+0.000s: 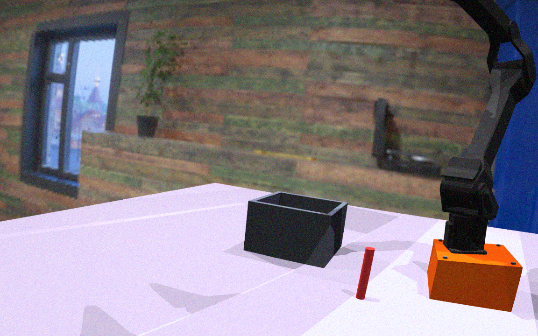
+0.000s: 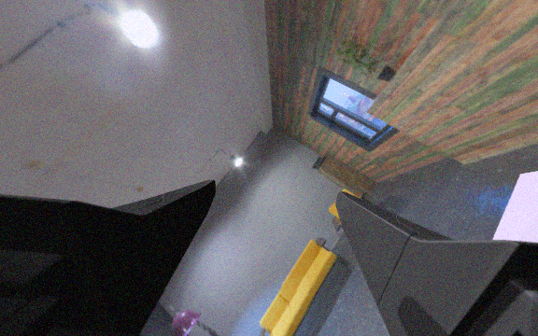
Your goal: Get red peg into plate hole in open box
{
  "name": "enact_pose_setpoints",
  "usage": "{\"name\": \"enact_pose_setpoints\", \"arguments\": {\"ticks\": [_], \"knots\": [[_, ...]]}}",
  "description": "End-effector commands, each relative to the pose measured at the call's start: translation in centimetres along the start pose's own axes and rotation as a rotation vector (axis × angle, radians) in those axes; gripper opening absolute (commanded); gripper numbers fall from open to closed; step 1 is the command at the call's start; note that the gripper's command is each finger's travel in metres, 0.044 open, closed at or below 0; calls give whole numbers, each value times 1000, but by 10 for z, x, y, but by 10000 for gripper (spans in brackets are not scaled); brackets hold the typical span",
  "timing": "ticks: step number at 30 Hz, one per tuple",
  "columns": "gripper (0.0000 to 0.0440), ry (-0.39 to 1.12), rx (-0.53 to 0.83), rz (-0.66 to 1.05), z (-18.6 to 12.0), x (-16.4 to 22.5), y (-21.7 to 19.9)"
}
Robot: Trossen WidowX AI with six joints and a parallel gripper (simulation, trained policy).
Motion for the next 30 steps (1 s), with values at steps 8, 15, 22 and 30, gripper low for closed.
{"name": "enact_pose_setpoints", "arguments": {"ticks": [8, 15, 22, 30], "knots": [[440, 151, -83, -213, -5, 61, -7], [440, 339, -121, -367, -19, 124, -27], [440, 549, -136, -498, -41, 180, -57], [440, 801, -106, -625, -73, 228, -103]]}}
Point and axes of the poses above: the point midway between the two fingers, 35 mm back from their tips, its own z axis out along the fingers, its own y axis across the jaws, x = y × z, the point moved 5 cm from there along -z, back along the fingers, and after that the axes turned 5 degrees about z, right-handed, at the moved point
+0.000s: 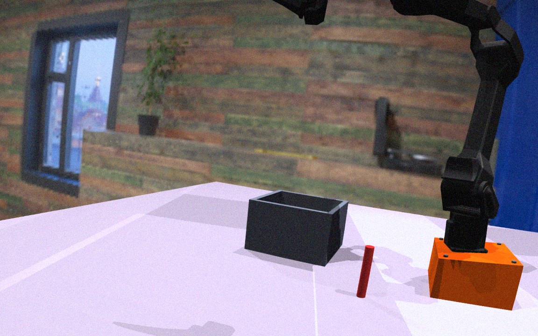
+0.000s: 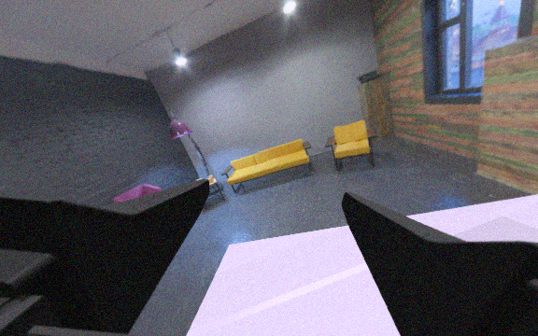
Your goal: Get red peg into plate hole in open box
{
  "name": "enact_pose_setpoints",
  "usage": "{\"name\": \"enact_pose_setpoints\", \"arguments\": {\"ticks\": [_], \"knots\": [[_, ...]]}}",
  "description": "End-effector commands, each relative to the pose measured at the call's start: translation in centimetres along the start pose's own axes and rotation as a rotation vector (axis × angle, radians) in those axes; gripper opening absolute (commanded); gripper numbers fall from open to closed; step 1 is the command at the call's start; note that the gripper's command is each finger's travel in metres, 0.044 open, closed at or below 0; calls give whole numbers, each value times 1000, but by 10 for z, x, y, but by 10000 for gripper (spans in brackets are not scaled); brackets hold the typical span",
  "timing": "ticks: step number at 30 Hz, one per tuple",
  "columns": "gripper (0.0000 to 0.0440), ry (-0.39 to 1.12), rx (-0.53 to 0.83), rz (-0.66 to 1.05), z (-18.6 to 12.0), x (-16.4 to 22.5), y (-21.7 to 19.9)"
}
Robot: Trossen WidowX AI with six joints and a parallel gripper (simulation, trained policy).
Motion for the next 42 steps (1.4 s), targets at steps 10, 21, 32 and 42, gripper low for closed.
{"name": "enact_pose_setpoints", "arguments": {"ticks": [10, 21, 32, 42], "knots": [[440, 451, 76, -122, -4, 113, -35], [440, 784, 287, -145, -28, 173, -87], [440, 1028, 599, -105, -64, 203, -138], [438, 1146, 914, -27, -99, 217, -174]]}}
Point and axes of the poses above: the point midway between the two fingers, 35 mm back from their tips, its own z axis out along the fingers, its own y axis across the jaws, x = y × z, the point moved 5 cm from there along -z, back along the fingers, and after that the axes turned 5 degrees about z, right-handed, at the moved point
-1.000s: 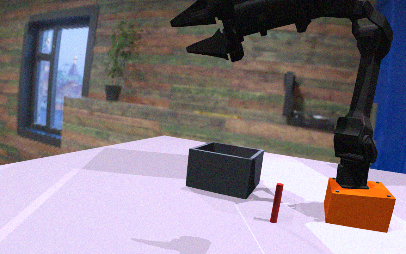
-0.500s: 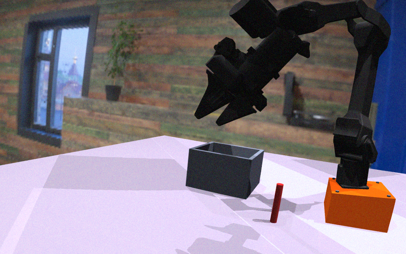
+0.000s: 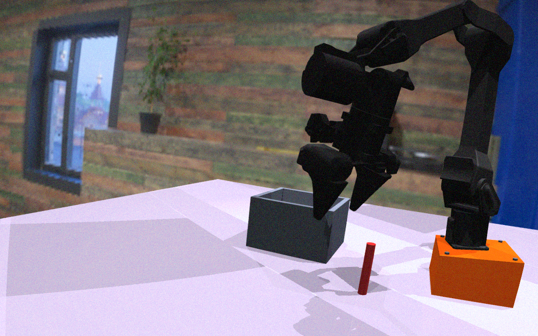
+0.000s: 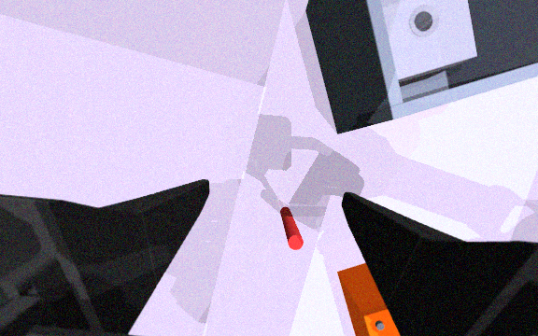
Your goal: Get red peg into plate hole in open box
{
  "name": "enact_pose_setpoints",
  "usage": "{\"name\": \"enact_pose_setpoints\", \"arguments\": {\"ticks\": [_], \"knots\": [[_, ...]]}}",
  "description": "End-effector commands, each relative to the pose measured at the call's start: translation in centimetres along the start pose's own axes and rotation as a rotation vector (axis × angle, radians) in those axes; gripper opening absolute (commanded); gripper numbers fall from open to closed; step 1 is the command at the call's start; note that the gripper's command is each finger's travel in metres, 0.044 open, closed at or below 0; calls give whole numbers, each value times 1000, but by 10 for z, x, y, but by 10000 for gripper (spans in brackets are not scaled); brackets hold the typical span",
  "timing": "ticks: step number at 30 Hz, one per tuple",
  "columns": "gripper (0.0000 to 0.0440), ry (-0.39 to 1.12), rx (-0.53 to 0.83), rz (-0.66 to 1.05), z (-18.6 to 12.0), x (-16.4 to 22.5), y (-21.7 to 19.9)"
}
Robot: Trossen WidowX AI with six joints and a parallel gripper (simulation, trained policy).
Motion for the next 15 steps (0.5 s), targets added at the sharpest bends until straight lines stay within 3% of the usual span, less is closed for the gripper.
{"name": "enact_pose_setpoints", "arguments": {"ticks": [1, 15], "knots": [[437, 68, 94, 71, 11, 10, -15], [430, 138, 157, 258, 57, 38, -29]]}}
Point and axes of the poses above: the point midway between the two fingers, 35 mm back from their tips, its own z axis out along the fingers, its own y axis across the jaws, x = y × z, the point moved 5 cm from there along -z, back along the fingers, and after that the axes turned 5 degrees about z, right-handed, at the moved point
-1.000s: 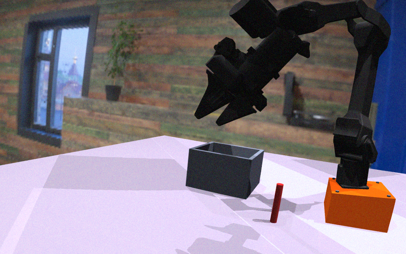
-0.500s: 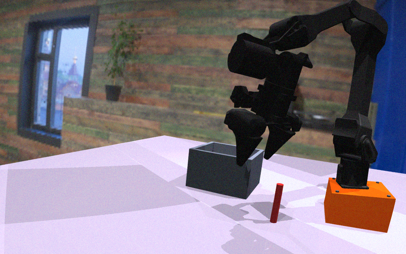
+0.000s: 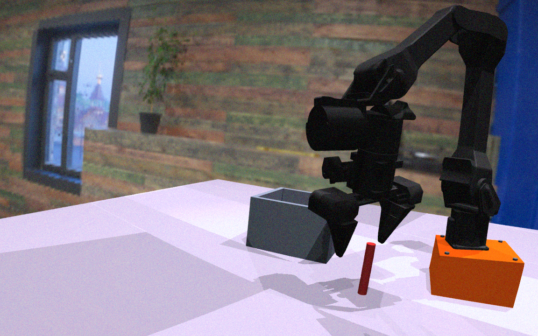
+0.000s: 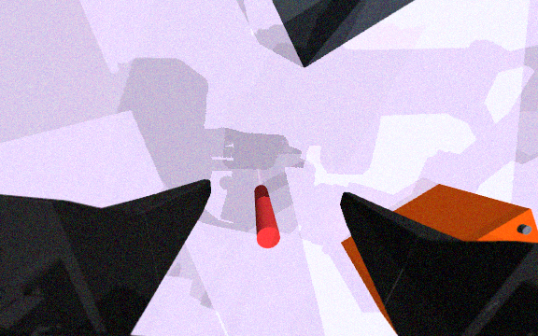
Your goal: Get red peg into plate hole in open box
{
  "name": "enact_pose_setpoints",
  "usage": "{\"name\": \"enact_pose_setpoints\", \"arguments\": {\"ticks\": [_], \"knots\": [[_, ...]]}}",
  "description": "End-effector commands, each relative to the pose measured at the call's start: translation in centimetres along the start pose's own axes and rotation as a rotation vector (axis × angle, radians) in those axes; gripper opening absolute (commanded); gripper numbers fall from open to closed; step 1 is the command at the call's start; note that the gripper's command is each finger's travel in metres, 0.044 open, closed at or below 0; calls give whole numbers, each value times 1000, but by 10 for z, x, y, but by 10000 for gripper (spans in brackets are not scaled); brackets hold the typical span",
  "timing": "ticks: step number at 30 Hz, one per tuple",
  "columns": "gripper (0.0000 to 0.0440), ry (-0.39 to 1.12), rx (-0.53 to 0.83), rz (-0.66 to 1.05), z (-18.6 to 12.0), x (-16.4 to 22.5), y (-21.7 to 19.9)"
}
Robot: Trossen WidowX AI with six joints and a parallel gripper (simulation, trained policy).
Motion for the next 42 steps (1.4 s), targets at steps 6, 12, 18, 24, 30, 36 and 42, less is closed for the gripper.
{"name": "enact_pose_setpoints", "arguments": {"ticks": [6, 12, 18, 24, 30, 36, 42], "knots": [[395, 37, -7, 97, 33, 13, -4], [258, 74, 19, 150, 45, 18, -10], [100, 124, 36, 168, 47, 19, -11], [0, 156, 39, 162, 44, 15, -11], [0, 94, 13, 129, 32, 5, -14], [0, 43, -9, 93, 17, -7, -18], [0, -6, -31, 54, 0, -20, -19]]}}
Point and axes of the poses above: the point midway between the two fingers, 35 mm back from their tips, its own z axis out along the fingers, its own y axis across the jaws, x = y × z, the point moved 5 cm from there along -z, back along the fingers, and after that the axes turned 5 degrees about z, right-handed, at the moved point
